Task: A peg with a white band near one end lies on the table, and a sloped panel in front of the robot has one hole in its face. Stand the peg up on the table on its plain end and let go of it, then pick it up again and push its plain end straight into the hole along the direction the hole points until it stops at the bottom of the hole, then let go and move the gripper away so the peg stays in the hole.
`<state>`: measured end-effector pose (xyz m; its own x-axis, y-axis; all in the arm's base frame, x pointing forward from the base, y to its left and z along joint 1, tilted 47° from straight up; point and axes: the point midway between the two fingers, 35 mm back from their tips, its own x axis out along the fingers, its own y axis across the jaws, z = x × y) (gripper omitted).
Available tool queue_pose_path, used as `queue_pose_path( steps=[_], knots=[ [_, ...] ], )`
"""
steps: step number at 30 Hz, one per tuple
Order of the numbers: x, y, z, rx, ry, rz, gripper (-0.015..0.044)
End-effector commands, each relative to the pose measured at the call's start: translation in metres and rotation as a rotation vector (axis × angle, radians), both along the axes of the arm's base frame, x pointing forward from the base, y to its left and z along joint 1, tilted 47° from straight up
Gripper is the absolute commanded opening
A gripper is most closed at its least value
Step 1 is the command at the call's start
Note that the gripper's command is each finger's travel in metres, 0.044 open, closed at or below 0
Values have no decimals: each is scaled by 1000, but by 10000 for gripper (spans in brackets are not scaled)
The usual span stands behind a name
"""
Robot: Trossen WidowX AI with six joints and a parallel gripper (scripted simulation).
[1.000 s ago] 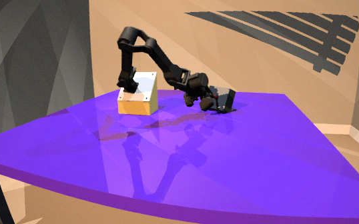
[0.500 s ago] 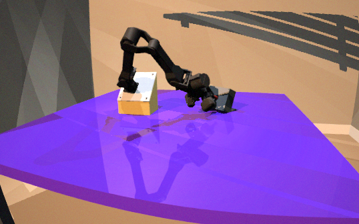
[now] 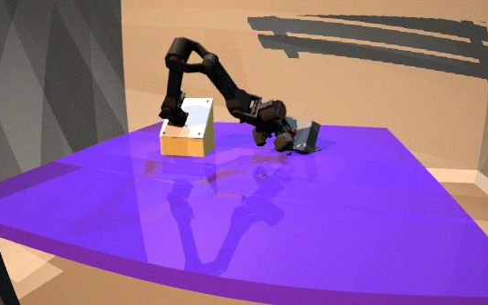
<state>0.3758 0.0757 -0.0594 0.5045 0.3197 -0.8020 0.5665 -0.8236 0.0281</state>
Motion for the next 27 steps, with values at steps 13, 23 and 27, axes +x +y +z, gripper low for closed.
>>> queue_pose_path(
  steps=[13, 23, 27],
  knots=[
    [0, 0, 0, 0, 0, 0, 289],
    [-3, -2, 6, 0, 0, 0, 440],
    [-5, -4, 10, 0, -1, -1, 440]
  ],
)
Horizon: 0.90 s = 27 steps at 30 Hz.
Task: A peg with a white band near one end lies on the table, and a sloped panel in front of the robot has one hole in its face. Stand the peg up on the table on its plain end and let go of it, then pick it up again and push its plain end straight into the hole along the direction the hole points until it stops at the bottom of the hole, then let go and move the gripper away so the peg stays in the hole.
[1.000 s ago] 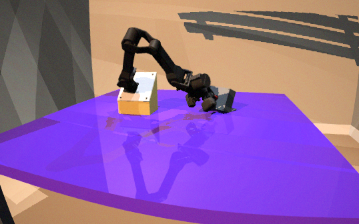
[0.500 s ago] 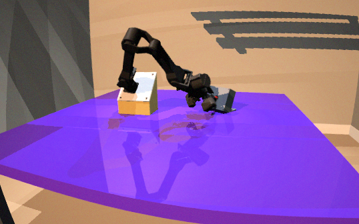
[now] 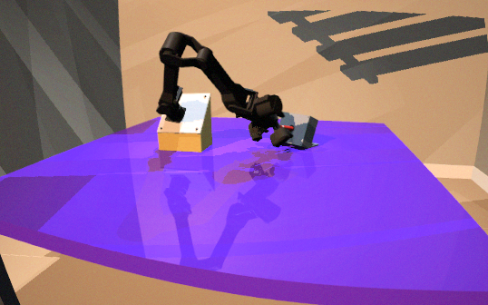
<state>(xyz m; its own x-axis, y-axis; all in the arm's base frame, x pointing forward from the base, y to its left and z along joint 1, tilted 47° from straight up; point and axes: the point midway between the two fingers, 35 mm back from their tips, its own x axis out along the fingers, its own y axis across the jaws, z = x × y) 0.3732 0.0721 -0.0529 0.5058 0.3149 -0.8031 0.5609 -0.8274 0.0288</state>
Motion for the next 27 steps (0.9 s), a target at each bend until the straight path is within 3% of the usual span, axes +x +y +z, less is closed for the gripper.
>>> queue_pose_path(
  steps=[1, 27],
  knots=[
    [-2, -1, 5, 2, -2, 6, 440],
    [-14, -11, 30, 1, -5, 4, 440]
  ],
)
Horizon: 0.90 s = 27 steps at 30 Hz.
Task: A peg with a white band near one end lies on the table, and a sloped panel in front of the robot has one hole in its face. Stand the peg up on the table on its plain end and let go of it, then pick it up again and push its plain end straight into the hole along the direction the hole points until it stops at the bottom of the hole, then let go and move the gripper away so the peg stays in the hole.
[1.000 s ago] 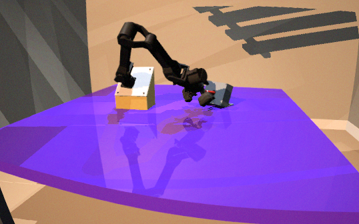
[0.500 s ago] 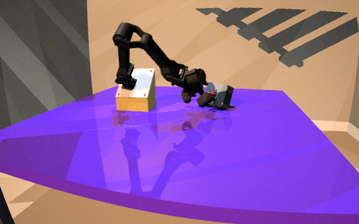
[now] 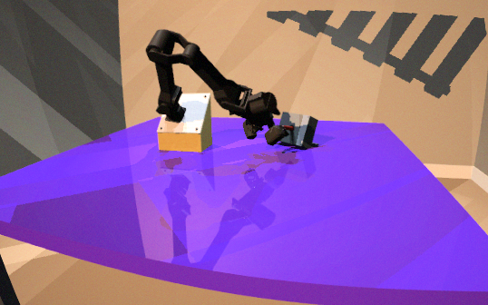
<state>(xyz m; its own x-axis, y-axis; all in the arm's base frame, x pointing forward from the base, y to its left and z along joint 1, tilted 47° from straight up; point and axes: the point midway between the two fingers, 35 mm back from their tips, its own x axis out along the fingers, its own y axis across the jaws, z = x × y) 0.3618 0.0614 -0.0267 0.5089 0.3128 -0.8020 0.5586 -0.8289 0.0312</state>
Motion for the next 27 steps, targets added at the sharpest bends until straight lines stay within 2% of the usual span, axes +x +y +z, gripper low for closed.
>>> queue_pose_path(
  steps=[1, 27],
  knots=[
    [-3, -1, 5, 2, -2, 7, 440],
    [-15, -11, 28, 2, -4, 4, 440]
  ],
)
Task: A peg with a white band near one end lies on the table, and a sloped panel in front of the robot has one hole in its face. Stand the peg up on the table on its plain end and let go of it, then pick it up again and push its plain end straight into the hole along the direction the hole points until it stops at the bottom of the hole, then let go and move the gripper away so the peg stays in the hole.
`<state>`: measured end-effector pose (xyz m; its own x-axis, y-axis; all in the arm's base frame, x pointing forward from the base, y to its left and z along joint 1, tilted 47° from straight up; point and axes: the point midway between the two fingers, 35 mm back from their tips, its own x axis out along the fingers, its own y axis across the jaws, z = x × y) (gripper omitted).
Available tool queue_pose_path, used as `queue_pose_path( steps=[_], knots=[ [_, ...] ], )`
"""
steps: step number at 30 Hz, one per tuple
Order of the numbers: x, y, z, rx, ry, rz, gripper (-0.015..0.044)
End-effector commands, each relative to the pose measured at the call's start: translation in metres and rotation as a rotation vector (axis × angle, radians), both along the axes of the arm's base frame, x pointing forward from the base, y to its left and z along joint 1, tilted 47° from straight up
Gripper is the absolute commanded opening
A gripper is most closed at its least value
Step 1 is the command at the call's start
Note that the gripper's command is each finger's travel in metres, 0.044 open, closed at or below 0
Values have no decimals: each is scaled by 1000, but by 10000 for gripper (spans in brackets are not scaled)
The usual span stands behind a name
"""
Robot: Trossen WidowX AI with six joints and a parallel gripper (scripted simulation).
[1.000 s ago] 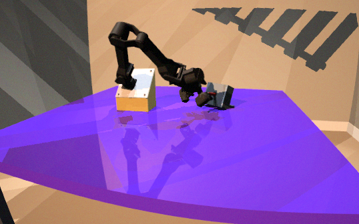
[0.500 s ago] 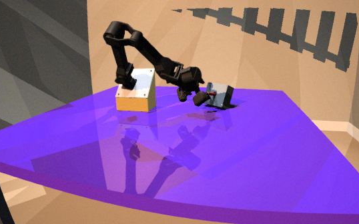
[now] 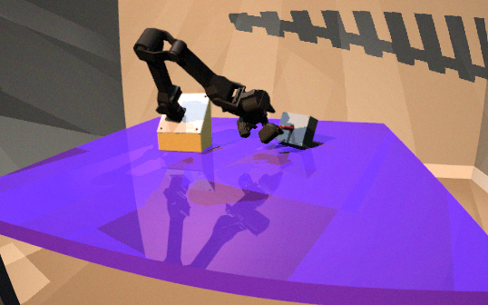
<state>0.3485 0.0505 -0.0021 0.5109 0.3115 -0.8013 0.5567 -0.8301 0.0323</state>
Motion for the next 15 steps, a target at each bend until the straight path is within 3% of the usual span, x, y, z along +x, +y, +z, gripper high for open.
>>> queue_pose_path(
  steps=[1, 15],
  knots=[
    [-3, -1, 5, 2, -3, 7, 440],
    [-10, -7, 16, 2, -5, 5, 440]
  ],
)
